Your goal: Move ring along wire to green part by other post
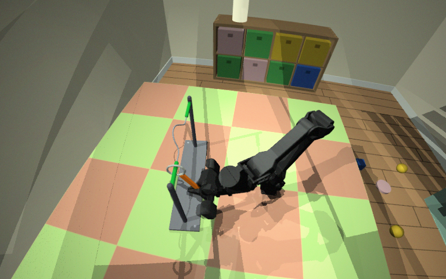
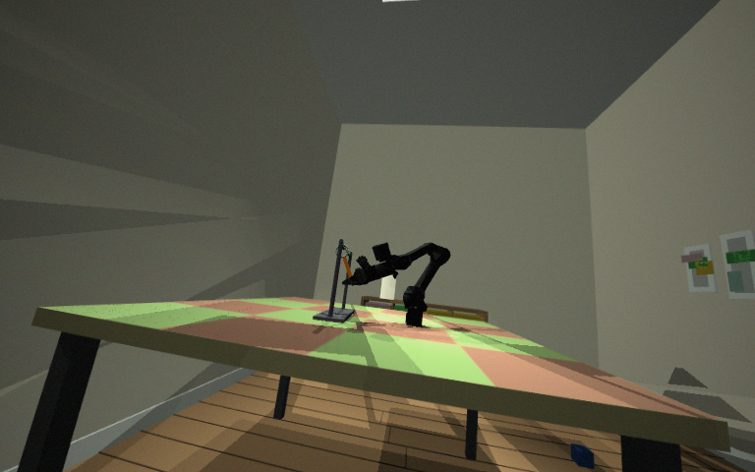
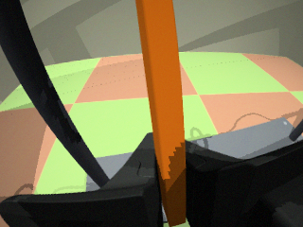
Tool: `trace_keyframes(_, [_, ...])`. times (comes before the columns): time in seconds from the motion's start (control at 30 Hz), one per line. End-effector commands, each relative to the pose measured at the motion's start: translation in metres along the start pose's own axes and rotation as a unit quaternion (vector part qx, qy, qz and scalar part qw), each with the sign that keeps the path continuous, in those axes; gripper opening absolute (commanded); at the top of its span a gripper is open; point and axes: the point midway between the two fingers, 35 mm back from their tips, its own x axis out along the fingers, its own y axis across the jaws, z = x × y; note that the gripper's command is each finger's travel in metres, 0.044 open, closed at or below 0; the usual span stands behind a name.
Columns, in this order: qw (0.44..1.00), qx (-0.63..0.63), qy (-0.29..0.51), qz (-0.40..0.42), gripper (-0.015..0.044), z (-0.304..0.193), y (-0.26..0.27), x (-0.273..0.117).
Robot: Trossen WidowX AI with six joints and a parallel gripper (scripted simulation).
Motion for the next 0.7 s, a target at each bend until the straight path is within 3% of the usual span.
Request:
trace_keyframes(0.0, [1.000,0.002,-0.001,-0.003,-0.0150,-0.0037,-0.0009,0.0014])
trace_keyframes(0.57, [1.000,0.002,-0.001,-0.003,-0.0150,-0.0037,-0.0009,0.0014])
trace_keyframes(0.67, [1.000,0.000,0.000,0.000,-0.0071,-0.0036,-0.0001,0.0013])
